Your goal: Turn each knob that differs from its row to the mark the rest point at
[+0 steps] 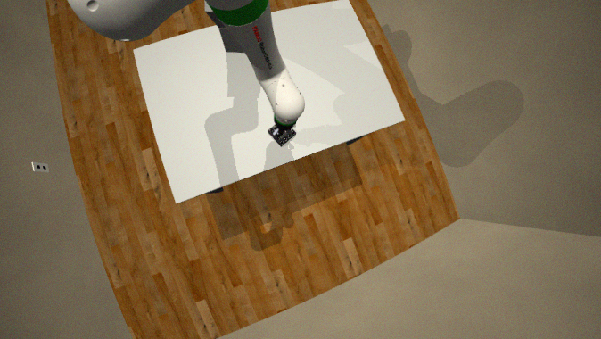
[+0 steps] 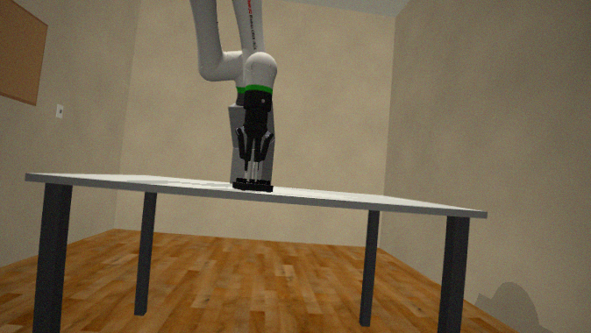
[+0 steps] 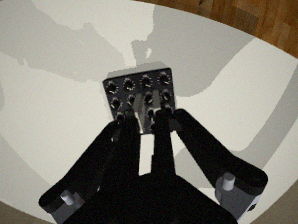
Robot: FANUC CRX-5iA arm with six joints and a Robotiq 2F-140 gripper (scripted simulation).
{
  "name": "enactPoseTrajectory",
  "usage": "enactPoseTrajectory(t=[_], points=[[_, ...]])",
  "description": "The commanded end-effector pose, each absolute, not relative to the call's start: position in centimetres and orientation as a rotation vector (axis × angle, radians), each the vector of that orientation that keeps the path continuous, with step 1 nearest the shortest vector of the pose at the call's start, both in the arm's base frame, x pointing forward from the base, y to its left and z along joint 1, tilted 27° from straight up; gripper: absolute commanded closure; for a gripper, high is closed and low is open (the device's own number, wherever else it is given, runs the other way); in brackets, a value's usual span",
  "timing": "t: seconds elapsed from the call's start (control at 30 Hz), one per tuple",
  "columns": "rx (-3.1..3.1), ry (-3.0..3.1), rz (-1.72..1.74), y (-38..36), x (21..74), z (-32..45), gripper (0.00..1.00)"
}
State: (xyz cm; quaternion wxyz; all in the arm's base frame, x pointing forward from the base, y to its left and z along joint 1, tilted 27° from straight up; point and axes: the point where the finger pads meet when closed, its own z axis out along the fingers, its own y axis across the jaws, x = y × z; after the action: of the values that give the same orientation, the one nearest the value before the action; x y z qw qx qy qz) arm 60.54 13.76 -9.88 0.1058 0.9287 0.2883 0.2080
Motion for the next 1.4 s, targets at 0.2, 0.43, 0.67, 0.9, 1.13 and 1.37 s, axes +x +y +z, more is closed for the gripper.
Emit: enactPoseTrajectory(t=[0.2,0.43,0.67,0.9,1.13,1.37], points=[[2.736,0.849,0.613,13.76,60.55,-9.87,0.88],[2.736,0.849,0.613,13.76,60.55,-9.87,0.88],[2.736,0.849,0.613,13.76,60.55,-9.87,0.88],[2.736,0.849,0.613,13.76,60.55,-9.87,0.88],[2.736,0.849,0.613,13.76,60.55,-9.87,0.95],[2.736,0.849,0.613,13.76,60.55,-9.87,0.95]])
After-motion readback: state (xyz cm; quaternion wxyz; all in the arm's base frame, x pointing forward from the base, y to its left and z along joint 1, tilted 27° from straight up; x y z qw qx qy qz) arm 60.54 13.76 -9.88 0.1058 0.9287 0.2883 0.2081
